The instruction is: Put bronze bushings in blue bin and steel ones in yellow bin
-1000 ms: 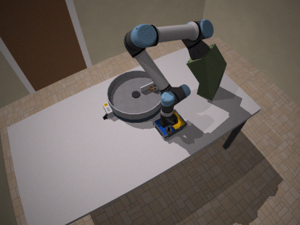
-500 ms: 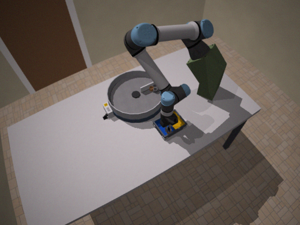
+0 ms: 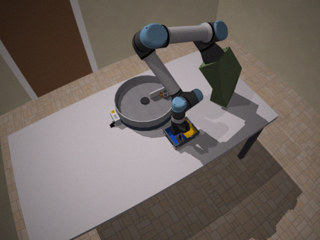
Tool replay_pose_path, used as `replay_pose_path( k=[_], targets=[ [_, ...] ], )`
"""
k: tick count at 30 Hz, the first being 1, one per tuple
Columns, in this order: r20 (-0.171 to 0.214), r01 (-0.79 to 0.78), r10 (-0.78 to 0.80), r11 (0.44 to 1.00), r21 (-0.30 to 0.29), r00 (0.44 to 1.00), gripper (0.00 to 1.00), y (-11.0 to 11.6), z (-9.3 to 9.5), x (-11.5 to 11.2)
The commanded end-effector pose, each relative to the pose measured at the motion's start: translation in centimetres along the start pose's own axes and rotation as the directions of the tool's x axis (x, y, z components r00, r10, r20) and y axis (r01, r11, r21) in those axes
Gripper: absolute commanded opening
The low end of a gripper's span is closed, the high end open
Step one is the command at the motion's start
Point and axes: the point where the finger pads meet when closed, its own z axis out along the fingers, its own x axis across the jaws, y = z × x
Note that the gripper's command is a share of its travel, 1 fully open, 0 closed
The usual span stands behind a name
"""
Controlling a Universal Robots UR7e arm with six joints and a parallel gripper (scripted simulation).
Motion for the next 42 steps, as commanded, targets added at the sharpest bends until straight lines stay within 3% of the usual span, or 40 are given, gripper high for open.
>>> replay_pose_path(
  k=[1,5,10,15,20,23,27,30,42],
  targets=[
    [-0.001,0.000,0.000,1.000,0.000,1.000,0.42,0.0,-0.2,0.0],
    [-0.001,0.000,0.000,1.000,0.000,1.000,0.42,0.0,-0.2,0.0],
    [-0.001,0.000,0.000,1.000,0.000,1.000,0.42,0.0,-4.2,0.0],
    [-0.001,0.000,0.000,1.000,0.000,1.000,0.42,0.0,-4.2,0.0],
    [-0.001,0.000,0.000,1.000,0.000,1.000,0.42,0.0,-8.2,0.0],
    [-0.001,0.000,0.000,1.000,0.000,1.000,0.42,0.0,-8.2,0.0],
    [-0.001,0.000,0.000,1.000,0.000,1.000,0.42,0.0,-11.4,0.0],
    [-0.001,0.000,0.000,1.000,0.000,1.000,0.42,0.0,-12.3,0.0],
    [-0.002,0.000,0.000,1.000,0.001,1.000,0.42,0.0,-12.1,0.0]
  ],
)
